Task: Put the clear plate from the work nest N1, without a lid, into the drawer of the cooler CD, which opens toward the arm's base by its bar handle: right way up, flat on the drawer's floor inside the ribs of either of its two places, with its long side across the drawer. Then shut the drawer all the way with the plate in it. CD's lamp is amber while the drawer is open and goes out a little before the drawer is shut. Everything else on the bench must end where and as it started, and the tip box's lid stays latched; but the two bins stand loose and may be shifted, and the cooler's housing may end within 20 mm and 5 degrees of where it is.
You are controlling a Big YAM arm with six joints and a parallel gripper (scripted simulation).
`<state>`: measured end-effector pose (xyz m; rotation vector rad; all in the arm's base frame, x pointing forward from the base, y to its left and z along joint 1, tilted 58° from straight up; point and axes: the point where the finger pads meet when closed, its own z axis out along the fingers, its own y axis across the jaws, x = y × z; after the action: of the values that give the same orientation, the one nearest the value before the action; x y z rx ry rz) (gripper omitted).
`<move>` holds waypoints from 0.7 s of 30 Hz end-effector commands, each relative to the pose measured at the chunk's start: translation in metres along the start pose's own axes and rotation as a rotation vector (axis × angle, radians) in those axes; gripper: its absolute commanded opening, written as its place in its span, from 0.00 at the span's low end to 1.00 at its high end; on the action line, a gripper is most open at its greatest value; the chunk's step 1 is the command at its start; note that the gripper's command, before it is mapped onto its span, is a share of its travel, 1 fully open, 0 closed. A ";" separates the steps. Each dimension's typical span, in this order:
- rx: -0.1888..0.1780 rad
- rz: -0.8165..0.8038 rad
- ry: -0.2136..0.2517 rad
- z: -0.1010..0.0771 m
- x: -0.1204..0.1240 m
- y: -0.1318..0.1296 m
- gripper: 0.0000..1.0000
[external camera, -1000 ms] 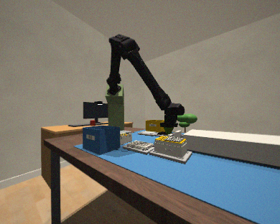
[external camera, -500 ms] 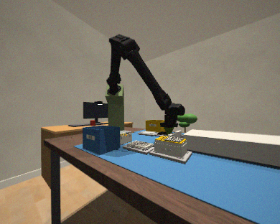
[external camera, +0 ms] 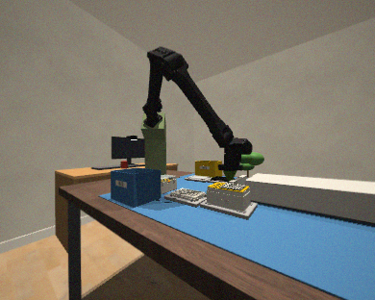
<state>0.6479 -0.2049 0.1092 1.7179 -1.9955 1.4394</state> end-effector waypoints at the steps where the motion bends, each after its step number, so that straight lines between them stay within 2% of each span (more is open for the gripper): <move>1: 0.033 -0.003 -0.024 -0.011 -0.020 -0.023 0.00; 9: 0.037 0.000 -0.023 -0.011 -0.020 -0.035 0.00; 11: 0.050 0.009 -0.020 -0.011 -0.019 -0.038 0.00; 21: 0.050 0.009 -0.020 -0.011 -0.019 -0.038 0.00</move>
<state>0.6612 -0.2030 0.1185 1.7175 -1.9968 1.4466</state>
